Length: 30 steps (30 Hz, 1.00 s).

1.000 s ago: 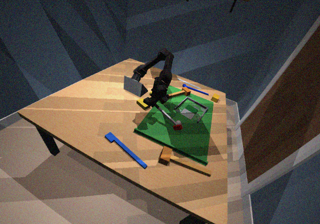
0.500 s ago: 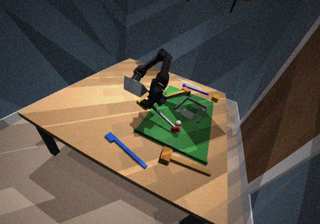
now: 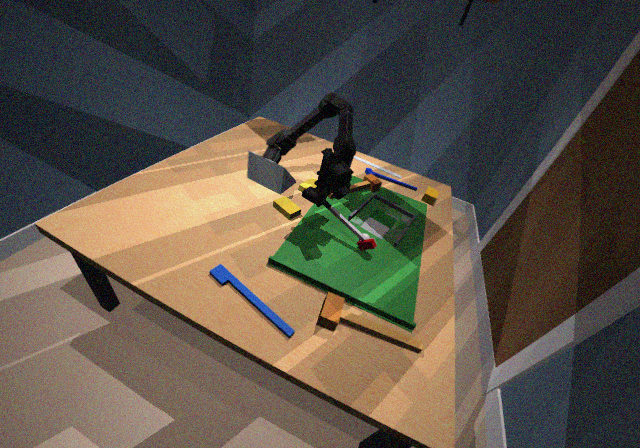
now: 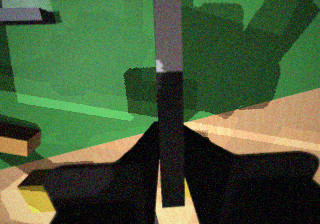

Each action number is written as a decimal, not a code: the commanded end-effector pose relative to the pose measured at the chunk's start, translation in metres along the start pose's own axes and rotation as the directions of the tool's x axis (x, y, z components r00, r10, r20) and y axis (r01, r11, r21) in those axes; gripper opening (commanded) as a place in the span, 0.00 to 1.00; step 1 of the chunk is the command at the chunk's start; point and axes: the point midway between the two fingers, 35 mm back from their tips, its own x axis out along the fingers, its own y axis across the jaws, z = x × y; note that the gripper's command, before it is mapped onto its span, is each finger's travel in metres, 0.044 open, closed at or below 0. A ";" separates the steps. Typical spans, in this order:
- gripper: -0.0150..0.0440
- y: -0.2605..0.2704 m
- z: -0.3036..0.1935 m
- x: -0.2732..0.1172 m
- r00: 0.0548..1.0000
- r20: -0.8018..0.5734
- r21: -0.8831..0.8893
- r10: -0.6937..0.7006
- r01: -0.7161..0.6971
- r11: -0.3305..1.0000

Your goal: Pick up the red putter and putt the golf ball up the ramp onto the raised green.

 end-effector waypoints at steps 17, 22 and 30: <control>0.25 0.033 -0.006 -0.058 1.000 0.000 0.005 0.008 -0.008 1.000; 0.25 0.032 -0.008 -0.048 1.000 -0.005 0.013 0.014 -0.014 1.000; 0.25 0.032 -0.008 -0.048 1.000 -0.005 0.013 0.014 -0.014 1.000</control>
